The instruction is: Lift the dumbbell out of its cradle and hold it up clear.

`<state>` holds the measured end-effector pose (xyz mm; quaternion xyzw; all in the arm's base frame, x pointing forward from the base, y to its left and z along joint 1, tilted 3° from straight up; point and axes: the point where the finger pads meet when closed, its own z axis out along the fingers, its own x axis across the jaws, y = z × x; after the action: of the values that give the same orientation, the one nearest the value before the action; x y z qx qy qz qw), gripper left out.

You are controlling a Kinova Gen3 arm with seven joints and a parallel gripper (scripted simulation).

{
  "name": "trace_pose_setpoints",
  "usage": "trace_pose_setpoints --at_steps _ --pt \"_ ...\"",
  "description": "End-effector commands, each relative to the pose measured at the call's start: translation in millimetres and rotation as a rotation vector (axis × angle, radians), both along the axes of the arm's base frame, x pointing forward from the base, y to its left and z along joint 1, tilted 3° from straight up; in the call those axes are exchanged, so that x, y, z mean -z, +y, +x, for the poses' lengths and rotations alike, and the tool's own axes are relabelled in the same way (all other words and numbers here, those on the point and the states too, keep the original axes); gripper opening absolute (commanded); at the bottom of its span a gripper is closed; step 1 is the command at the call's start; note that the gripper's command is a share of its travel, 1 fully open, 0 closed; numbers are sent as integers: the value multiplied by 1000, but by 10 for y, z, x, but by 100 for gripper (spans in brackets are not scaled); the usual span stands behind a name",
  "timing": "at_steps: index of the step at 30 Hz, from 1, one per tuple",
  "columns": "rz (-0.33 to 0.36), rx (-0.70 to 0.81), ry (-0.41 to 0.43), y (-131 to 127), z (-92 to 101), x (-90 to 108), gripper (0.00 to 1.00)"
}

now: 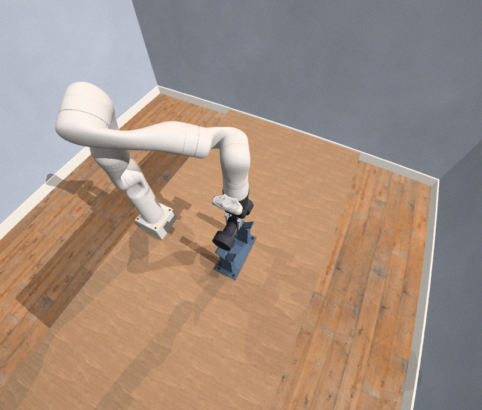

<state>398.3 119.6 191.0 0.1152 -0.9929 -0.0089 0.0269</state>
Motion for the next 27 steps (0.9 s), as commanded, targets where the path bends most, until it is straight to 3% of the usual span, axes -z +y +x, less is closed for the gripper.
trace_pose_setpoints --at_steps 1,27 --pt "1 2 -8 -2 18 -50 0" --pt "1 2 -7 -1 15 -93 0"
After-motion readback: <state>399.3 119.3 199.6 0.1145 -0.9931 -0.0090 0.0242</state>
